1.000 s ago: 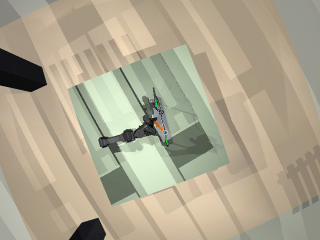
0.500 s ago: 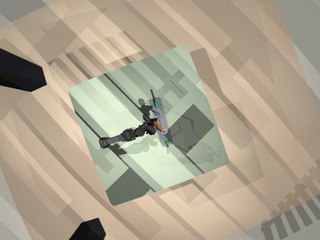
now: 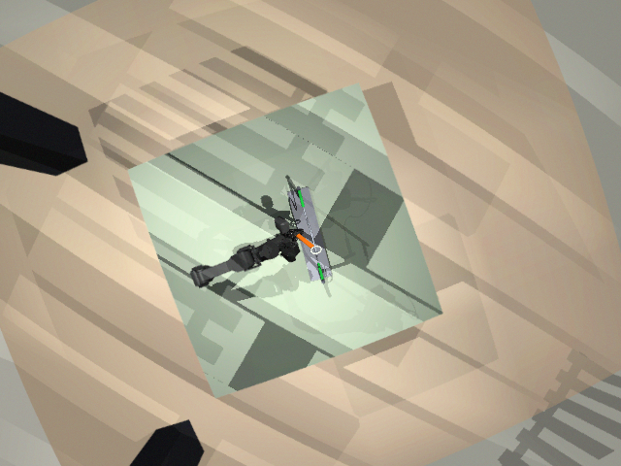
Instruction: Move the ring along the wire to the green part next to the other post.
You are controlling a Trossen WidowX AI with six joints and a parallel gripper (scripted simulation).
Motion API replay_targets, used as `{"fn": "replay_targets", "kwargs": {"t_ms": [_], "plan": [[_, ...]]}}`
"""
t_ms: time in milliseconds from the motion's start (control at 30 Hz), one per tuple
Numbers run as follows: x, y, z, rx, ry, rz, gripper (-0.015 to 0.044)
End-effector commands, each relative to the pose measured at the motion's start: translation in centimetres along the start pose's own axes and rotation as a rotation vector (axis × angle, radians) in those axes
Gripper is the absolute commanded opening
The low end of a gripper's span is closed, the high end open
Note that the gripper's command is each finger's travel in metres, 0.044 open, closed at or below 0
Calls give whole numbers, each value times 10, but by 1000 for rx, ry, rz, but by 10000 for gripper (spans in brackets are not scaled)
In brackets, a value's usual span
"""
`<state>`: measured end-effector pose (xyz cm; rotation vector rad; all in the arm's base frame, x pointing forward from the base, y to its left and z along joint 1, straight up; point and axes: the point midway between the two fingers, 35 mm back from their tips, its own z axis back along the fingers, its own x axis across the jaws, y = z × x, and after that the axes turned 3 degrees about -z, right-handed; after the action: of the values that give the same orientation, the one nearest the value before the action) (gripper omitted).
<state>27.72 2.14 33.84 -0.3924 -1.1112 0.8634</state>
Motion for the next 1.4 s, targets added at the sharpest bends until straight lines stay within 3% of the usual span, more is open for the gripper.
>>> {"fn": "replay_targets", "kwargs": {"t_ms": [0,1367], "plan": [[0,-3,2,-14,26,52,-150],[-21,-10,3,-92,312,536,-150]]}}
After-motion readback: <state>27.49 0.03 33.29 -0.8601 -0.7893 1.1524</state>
